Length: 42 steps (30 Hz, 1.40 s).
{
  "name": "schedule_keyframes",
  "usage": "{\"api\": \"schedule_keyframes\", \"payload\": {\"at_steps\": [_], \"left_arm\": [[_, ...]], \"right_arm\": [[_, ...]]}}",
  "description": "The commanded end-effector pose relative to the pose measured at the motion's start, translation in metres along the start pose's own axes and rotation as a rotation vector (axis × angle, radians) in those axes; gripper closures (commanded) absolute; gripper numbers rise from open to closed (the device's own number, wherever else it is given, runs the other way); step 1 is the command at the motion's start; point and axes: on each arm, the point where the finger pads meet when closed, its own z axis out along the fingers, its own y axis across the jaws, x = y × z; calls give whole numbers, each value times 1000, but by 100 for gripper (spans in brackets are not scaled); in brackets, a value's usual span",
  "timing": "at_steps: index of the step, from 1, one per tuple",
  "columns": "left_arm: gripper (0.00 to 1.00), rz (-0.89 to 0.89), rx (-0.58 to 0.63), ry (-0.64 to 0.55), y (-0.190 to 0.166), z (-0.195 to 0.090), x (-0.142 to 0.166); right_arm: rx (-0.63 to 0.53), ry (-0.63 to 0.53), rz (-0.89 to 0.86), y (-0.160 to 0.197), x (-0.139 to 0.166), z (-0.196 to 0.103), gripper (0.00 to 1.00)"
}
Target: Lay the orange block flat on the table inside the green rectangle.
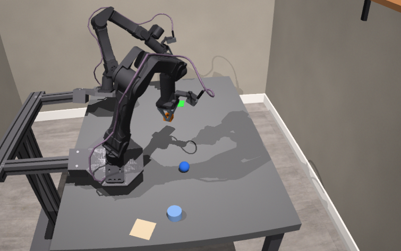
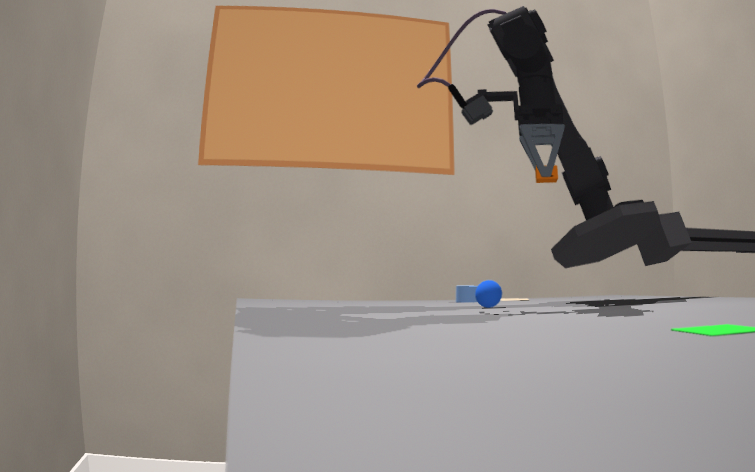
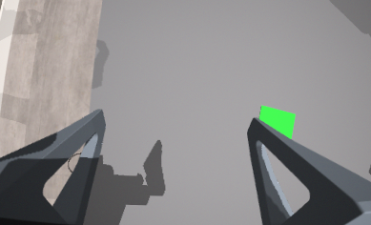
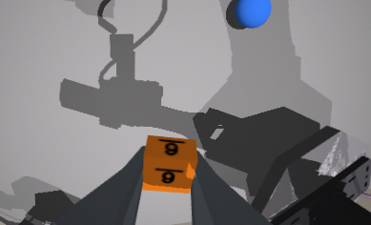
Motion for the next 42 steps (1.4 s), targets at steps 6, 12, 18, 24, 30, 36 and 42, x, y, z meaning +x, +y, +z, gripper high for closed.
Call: {"api": "schedule_keyframes", "payload": {"at_steps": [6,12,18,24,30,36,42], "left_arm": [[0,5,7,-18,-2,-5,-6],[0,5,7,-18,-2,-5,-6],[0,5,7,-18,-2,-5,-6],[0,5,7,-18,-2,-5,-6],[0,5,7,-18,-2,-5,-6],[0,5,7,-18,-2,-5,-6],[0,5,7,-18,-2,-5,-6]], "right_arm": [[8,-18,-37,112,52,6,73],[21,-15,-59,136,66,21,73],[-61,-1,-73,154,67,16,73],[-277,53,-132,175,66,14,73],[-451,100,-194,174,66,8,73],[-616,155,-251,162,64,7,73],[-743,190,-293,158,64,5,73]]}}
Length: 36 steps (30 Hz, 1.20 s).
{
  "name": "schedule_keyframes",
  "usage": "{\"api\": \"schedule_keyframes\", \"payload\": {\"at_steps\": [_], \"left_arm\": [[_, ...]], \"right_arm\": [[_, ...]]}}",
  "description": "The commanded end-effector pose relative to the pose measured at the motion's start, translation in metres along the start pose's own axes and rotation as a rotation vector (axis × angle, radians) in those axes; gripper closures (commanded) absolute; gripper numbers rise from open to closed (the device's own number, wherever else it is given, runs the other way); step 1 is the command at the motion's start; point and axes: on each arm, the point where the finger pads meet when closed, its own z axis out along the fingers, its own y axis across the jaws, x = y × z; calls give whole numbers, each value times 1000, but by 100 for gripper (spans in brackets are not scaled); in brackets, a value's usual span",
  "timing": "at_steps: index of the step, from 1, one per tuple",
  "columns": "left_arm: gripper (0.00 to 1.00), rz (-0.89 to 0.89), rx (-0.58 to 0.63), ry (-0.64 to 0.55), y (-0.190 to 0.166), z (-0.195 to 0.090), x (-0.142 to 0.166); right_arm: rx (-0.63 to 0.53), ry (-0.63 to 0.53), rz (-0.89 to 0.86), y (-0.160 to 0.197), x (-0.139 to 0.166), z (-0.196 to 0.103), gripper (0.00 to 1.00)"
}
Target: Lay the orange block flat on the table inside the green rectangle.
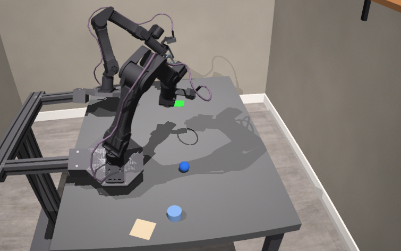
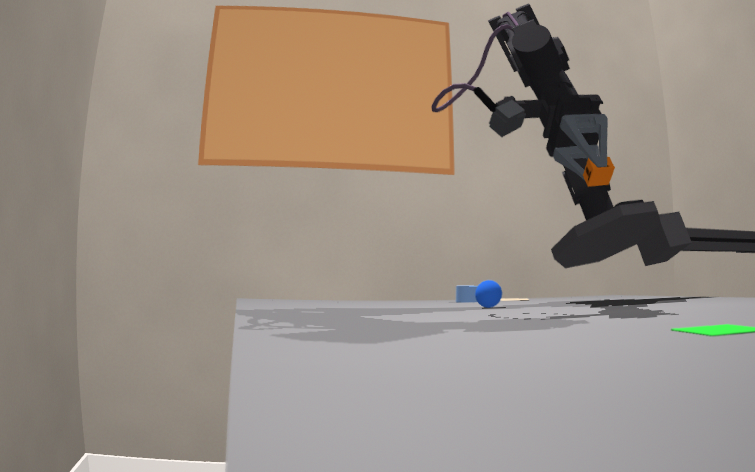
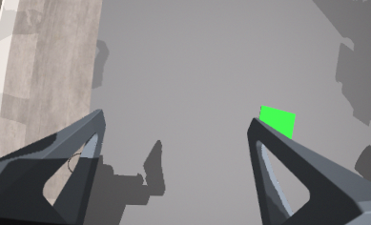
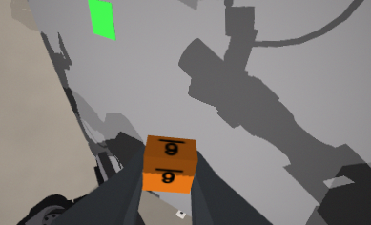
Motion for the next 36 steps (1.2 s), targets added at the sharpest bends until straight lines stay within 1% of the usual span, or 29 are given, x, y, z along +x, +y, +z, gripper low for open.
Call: {"api": "schedule_keyframes", "payload": {"at_steps": [1,7,10,16,18,21,25,31,36], "left_arm": [[0,5,7,-18,-2,-5,-6],[0,5,7,-18,-2,-5,-6],[0,5,7,-18,-2,-5,-6],[0,5,7,-18,-2,-5,-6],[0,5,7,-18,-2,-5,-6],[0,5,7,-18,-2,-5,-6],[0,5,7,-18,-2,-5,-6],[0,5,7,-18,-2,-5,-6],[0,5,7,-18,-2,-5,-6]], "right_arm": [[-205,8,-75,33,-1,-4,73],[-409,56,-153,35,0,-10,73],[-477,89,-177,28,2,-5,73],[-630,131,-226,24,3,-8,73],[-630,131,-226,24,3,-8,73],[-743,156,-271,25,4,-12,73],[-859,190,-307,20,5,-13,73],[-964,225,-321,14,1,-7,73],[-977,243,-315,12,2,-4,73]]}}
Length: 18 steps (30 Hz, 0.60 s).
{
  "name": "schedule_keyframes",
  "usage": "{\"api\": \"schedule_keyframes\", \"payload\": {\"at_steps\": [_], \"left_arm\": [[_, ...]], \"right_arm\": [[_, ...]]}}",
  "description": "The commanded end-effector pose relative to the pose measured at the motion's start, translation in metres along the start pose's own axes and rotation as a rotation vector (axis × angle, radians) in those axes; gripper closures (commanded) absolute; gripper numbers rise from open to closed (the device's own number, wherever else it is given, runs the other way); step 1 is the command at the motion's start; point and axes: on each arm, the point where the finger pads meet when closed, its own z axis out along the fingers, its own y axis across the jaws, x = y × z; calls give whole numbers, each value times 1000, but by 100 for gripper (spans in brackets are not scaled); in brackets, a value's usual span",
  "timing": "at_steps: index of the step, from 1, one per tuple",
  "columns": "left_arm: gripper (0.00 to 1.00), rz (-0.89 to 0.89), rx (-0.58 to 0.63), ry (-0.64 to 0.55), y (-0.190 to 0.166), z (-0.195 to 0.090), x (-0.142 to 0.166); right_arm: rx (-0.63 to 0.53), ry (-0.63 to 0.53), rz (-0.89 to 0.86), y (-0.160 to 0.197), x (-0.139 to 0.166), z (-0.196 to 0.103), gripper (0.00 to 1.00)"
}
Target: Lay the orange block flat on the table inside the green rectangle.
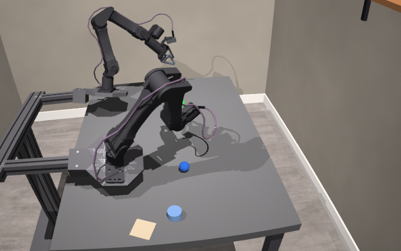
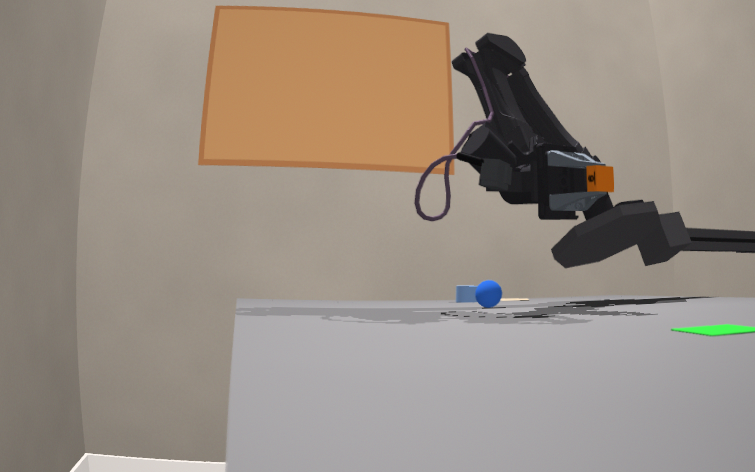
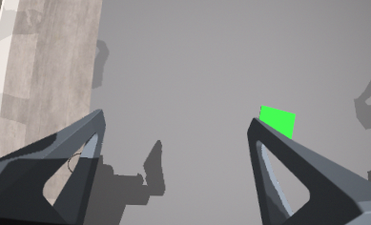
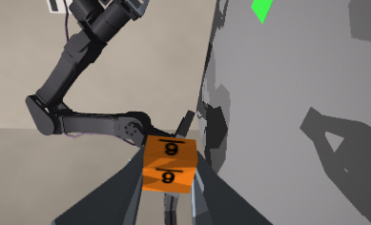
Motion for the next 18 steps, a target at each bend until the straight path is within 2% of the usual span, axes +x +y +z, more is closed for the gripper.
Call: {"api": "schedule_keyframes", "payload": {"at_steps": [1,18], "left_arm": [[0,5,7,-18,-2,-5,-6],[0,5,7,-18,-2,-5,-6]], "right_arm": [[-108,14,-84,19,0,3,73],[-91,9,-67,15,-1,3,73]]}}
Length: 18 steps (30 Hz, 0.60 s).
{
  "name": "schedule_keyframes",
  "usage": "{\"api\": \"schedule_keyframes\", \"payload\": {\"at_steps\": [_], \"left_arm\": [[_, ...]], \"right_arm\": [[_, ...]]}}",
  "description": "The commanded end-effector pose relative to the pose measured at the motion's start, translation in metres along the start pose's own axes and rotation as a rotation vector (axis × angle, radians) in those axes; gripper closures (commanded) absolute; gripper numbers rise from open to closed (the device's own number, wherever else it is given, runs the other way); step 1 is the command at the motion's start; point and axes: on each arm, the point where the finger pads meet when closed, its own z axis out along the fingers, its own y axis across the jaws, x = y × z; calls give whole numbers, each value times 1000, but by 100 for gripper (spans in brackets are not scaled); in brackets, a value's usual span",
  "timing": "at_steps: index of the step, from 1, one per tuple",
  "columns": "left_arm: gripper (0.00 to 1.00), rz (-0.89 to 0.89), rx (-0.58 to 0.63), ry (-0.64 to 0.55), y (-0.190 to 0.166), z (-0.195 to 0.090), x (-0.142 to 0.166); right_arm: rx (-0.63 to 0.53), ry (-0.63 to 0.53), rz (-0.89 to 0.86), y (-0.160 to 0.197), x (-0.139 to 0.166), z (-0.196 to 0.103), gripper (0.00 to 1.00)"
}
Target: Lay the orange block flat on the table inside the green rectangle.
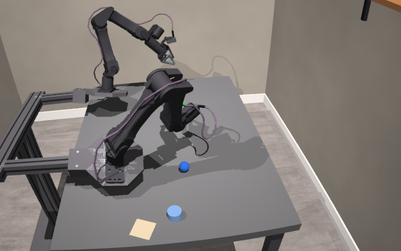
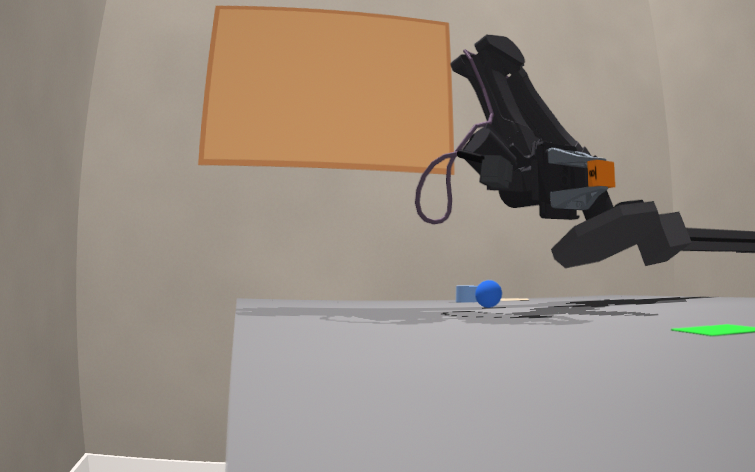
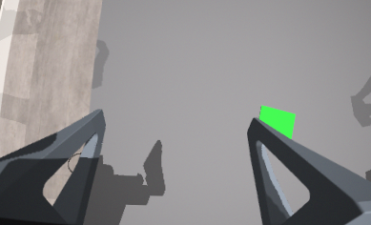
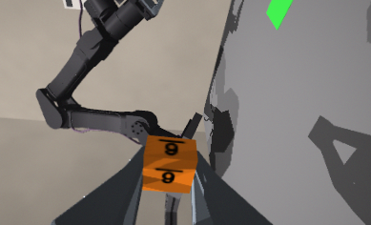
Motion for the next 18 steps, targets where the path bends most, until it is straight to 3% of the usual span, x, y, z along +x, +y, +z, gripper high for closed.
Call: {"api": "schedule_keyframes", "payload": {"at_steps": [1,3,6,12,15,18], "left_arm": [[0,5,7,-18,-2,-5,-6],[0,5,7,-18,-2,-5,-6],[34,34,56,-56,-14,-7,-10],[36,140,277,-226,-74,-16,-15],[36,154,312,-244,-84,-17,-13],[36,205,441,-309,-122,-18,-5]], "right_arm": [[-33,4,-32,9,-1,0,73],[-33,10,-26,15,4,0,73],[-33,10,-28,16,4,0,73],[-33,10,-33,17,4,0,73],[-33,10,-33,17,4,0,73],[-33,10,-33,17,4,0,73]]}}
